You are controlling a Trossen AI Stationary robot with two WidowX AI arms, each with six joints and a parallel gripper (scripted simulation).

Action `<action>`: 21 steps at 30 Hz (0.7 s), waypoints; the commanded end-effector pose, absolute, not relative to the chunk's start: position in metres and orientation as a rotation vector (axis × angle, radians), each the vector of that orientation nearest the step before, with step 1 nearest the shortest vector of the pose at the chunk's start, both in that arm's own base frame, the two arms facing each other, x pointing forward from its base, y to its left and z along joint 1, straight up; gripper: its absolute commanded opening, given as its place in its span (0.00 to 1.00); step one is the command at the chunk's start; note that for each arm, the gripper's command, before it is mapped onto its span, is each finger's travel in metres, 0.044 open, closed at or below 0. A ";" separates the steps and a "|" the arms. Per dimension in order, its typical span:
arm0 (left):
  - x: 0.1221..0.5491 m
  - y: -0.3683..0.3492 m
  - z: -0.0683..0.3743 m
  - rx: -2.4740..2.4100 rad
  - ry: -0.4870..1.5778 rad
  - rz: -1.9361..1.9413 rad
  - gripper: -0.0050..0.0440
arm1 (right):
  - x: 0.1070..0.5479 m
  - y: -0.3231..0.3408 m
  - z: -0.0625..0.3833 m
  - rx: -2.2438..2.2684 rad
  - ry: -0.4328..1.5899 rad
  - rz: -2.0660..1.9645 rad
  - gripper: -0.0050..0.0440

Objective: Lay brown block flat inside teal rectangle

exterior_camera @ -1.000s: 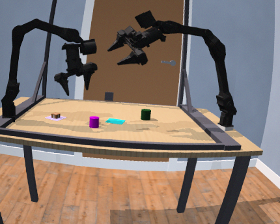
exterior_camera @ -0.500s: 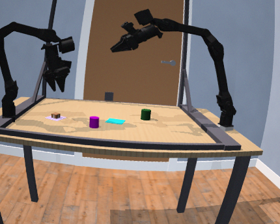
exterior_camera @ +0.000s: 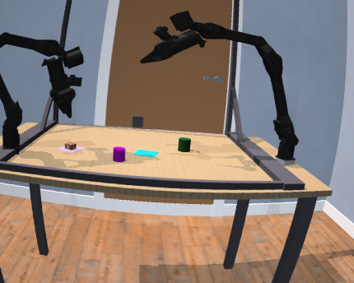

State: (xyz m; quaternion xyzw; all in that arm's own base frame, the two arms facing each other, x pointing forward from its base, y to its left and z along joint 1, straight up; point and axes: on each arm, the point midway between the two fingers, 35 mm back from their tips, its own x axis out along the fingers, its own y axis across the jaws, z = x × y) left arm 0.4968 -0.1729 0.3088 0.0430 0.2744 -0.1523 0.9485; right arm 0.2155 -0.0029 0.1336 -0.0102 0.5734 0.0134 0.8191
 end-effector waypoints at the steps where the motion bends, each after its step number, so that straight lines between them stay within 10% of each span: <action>1: 0.492 -0.170 0.335 0.082 0.502 -0.309 1.00 | 0.216 -0.002 0.137 -0.016 1.205 0.024 1.00; 5: 0.492 -0.170 0.335 0.082 0.502 -0.309 1.00 | 0.217 -0.003 0.138 -0.018 1.204 0.025 1.00; 13: 0.493 -0.171 0.328 0.082 0.519 -0.310 1.00 | 0.221 0.001 0.118 0.088 1.252 -0.106 0.63; 21: 0.493 -0.171 0.328 0.082 0.519 -0.310 1.00 | 0.229 0.010 0.085 0.302 1.259 -0.410 0.63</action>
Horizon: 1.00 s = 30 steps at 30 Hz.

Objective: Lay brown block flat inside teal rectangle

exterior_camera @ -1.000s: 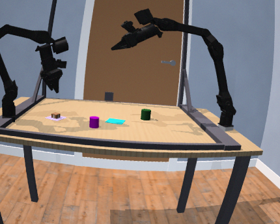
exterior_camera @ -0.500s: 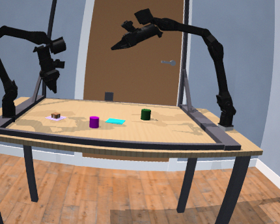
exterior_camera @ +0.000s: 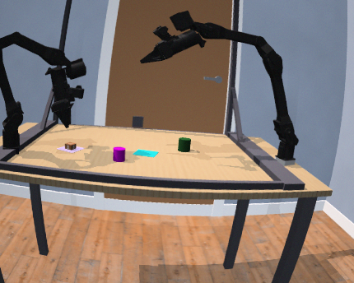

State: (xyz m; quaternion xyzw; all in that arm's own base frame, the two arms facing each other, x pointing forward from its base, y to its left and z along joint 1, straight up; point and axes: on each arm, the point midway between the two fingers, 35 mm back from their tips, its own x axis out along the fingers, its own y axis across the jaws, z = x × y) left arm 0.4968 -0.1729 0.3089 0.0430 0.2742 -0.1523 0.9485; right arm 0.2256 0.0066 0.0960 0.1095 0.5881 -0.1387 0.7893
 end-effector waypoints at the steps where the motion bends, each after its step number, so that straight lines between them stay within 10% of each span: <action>1: 0.493 -0.171 0.328 0.082 0.519 -0.310 1.00 | 0.230 0.012 0.081 0.326 1.253 -0.449 0.63; 30: 0.493 -0.171 0.328 0.082 0.519 -0.310 1.00 | 0.234 0.020 0.034 0.551 1.134 -0.784 0.63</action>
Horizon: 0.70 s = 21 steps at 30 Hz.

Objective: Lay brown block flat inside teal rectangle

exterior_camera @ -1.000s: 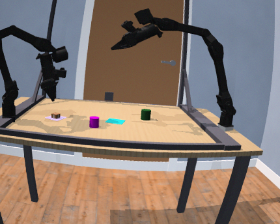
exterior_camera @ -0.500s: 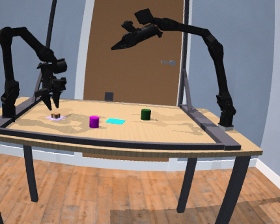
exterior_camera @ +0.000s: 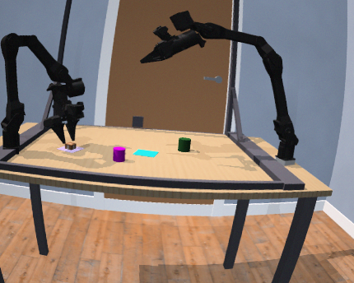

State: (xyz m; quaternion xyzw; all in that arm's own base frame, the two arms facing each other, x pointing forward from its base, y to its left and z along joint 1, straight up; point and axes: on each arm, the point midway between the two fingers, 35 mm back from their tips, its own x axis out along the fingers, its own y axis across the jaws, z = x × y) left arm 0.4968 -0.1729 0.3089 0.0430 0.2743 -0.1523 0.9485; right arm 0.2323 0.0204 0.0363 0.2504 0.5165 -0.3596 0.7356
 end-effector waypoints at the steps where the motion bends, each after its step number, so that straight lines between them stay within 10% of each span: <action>1: 0.493 -0.171 0.328 0.082 0.519 -0.310 1.00 | 0.234 0.020 0.034 0.551 1.134 -0.784 0.63; 21: 0.493 -0.171 0.328 0.082 0.519 -0.310 1.00 | 0.242 0.016 0.022 0.561 1.118 -0.777 0.51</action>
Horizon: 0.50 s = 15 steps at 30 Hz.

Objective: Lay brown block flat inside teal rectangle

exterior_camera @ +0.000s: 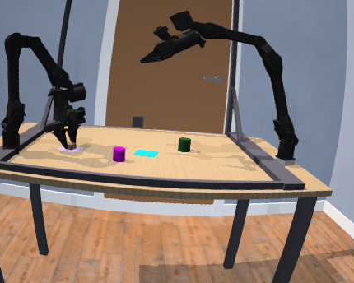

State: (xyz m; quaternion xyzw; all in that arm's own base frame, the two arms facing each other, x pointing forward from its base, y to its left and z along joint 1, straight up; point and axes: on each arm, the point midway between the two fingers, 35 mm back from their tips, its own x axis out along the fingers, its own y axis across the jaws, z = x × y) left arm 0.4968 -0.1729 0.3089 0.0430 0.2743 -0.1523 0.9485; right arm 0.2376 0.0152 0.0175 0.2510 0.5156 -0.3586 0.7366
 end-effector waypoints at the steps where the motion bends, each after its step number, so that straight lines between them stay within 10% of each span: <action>1: 0.493 -0.171 0.328 0.082 0.519 -0.310 1.00 | 0.242 0.016 0.022 0.561 1.118 -0.777 0.51; 15: 0.493 -0.171 0.328 0.082 0.519 -0.310 1.00 | 0.238 0.016 0.021 0.560 1.121 -0.777 0.36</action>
